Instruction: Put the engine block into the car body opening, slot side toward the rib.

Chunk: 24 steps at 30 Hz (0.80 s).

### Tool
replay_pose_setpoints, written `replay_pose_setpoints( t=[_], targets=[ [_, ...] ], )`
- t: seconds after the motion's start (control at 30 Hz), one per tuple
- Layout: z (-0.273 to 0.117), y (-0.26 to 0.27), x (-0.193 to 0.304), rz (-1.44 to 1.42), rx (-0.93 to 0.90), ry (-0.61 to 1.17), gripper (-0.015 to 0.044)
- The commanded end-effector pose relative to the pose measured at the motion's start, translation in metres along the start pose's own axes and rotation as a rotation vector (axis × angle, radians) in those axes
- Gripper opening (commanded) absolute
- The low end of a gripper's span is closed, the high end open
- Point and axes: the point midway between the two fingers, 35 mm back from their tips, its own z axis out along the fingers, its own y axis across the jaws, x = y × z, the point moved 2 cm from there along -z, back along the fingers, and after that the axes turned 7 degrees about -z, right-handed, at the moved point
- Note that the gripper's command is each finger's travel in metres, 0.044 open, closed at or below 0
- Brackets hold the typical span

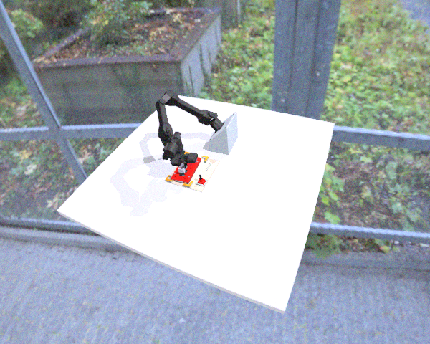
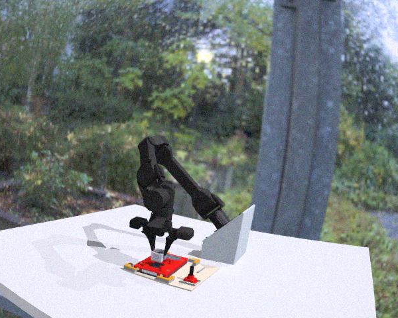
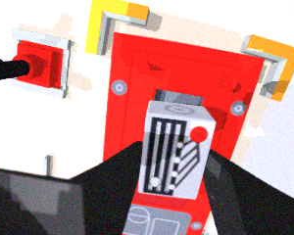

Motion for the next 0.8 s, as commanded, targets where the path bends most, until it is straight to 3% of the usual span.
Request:
replay_pose_setpoints(
  t=[0.0,0.77],
  targets=[
    [-0.0001,-0.0014,0.0,0.016,0.004,-0.002,0.0158],
    [-0.0001,-0.0027,-0.0001,0.17,0.004,-0.002,0.0158]
  ],
)
